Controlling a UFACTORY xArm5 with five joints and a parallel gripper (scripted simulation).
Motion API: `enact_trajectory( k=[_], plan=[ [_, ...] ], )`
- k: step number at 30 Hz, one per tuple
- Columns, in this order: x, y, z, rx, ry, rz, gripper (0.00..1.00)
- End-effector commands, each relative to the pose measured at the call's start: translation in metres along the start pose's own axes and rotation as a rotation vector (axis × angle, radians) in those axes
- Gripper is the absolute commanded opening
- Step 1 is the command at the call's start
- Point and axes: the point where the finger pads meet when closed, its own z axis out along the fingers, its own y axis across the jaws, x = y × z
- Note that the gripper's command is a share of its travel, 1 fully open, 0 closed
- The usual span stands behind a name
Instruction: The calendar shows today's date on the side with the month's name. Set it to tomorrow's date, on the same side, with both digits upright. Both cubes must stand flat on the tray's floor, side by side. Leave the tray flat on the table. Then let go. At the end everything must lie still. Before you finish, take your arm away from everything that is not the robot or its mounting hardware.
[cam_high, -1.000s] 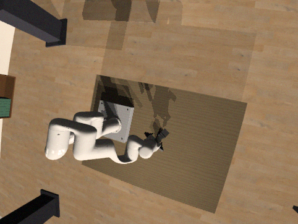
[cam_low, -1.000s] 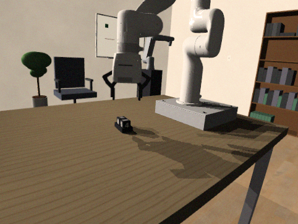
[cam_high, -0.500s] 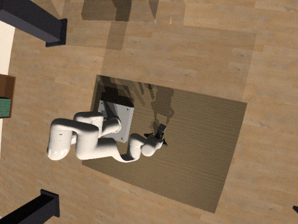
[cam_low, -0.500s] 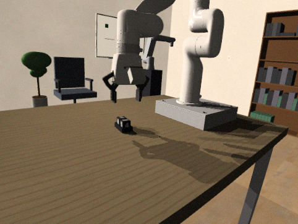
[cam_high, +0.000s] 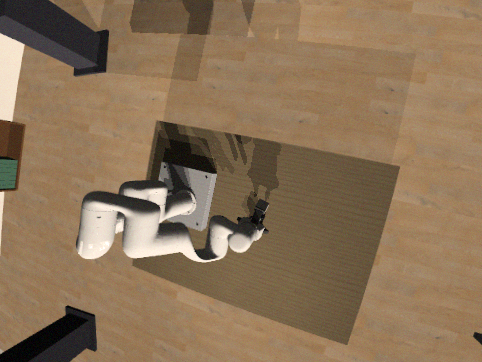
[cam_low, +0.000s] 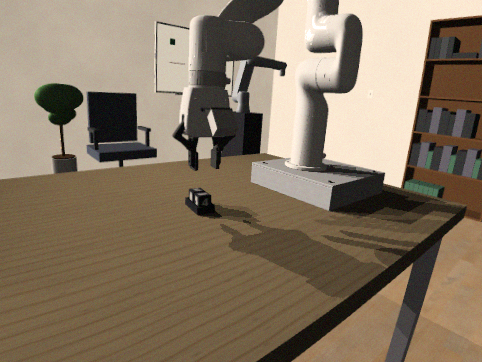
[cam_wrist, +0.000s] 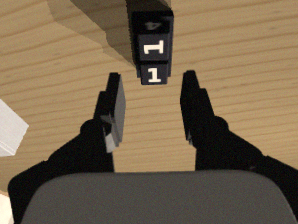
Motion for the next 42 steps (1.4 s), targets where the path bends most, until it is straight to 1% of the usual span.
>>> enact_trajectory(
  k=[1,27,34,42],
  plan=[
    [0.000,0.001,-0.001,-0.003,0.001,0.000,0.47],
    [0.000,0.001,0.000,-0.003,0.001,-0.001,0.47],
    [0.000,0.001,0.002,-0.003,0.001,-0.002,0.47],
    [0.000,0.001,0.010,-0.003,0.001,-0.004,0.47]
  ],
)
